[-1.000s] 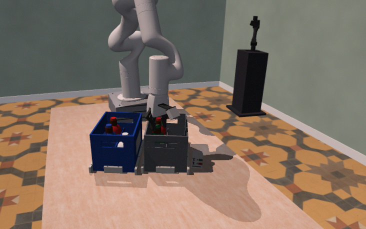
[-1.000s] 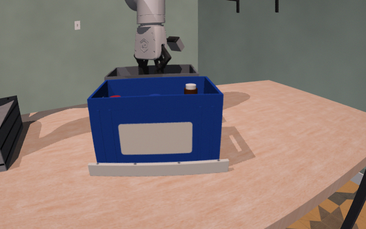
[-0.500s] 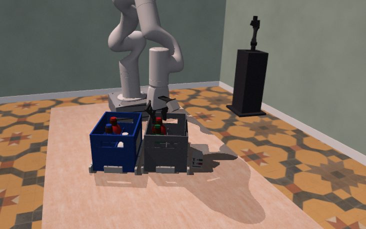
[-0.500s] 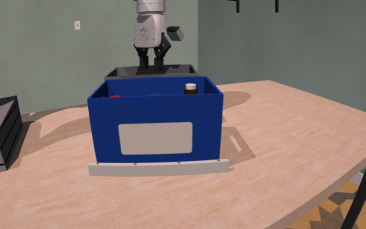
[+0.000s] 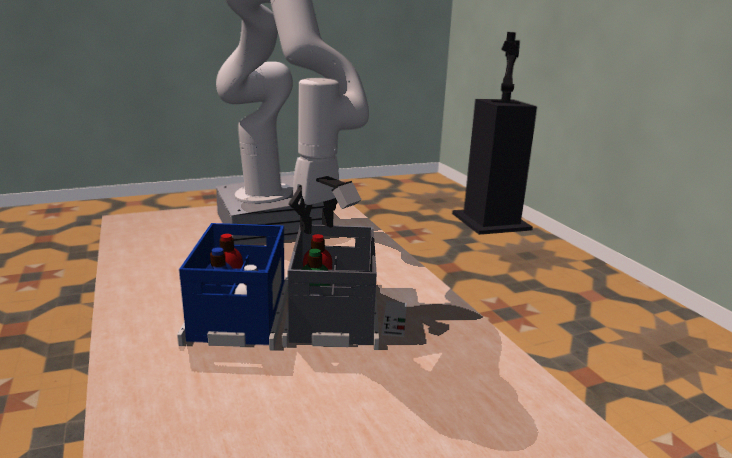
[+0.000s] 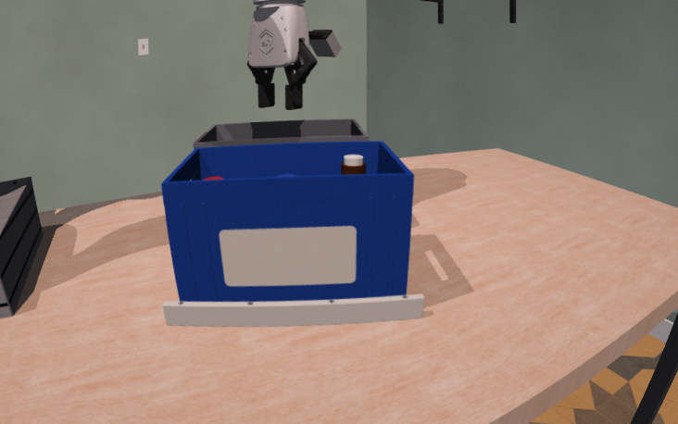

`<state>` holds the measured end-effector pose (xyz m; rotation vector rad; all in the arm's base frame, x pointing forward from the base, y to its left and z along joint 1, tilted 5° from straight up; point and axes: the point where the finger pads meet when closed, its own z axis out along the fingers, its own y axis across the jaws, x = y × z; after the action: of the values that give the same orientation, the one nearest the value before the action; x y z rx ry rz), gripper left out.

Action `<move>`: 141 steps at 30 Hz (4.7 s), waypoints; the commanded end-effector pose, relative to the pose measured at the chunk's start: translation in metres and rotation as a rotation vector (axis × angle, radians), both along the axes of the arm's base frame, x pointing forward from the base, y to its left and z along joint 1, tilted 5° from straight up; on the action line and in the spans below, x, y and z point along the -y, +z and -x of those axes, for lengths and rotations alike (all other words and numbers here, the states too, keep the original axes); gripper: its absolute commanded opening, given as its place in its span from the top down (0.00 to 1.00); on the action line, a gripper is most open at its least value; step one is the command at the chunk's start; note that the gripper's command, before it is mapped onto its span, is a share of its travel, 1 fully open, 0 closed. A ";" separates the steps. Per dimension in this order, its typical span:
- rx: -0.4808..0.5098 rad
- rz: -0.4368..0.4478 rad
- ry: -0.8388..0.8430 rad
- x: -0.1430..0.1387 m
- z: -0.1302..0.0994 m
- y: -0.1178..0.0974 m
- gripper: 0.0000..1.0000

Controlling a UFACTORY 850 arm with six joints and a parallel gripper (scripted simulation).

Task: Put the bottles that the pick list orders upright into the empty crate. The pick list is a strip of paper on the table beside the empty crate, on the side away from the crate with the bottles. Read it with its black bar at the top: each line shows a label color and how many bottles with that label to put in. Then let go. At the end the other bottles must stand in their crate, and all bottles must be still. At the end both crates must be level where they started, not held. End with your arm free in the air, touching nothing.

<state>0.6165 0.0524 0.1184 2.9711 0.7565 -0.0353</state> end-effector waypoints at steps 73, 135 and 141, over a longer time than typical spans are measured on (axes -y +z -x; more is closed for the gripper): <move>0.003 -0.001 0.000 -0.098 0.076 0.042 0.35; 0.002 -0.002 0.000 -0.306 0.234 0.111 0.35; 0.002 -0.002 0.000 -0.329 0.252 0.119 0.35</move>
<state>0.3727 0.3697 0.2328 2.9715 0.7571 -0.0340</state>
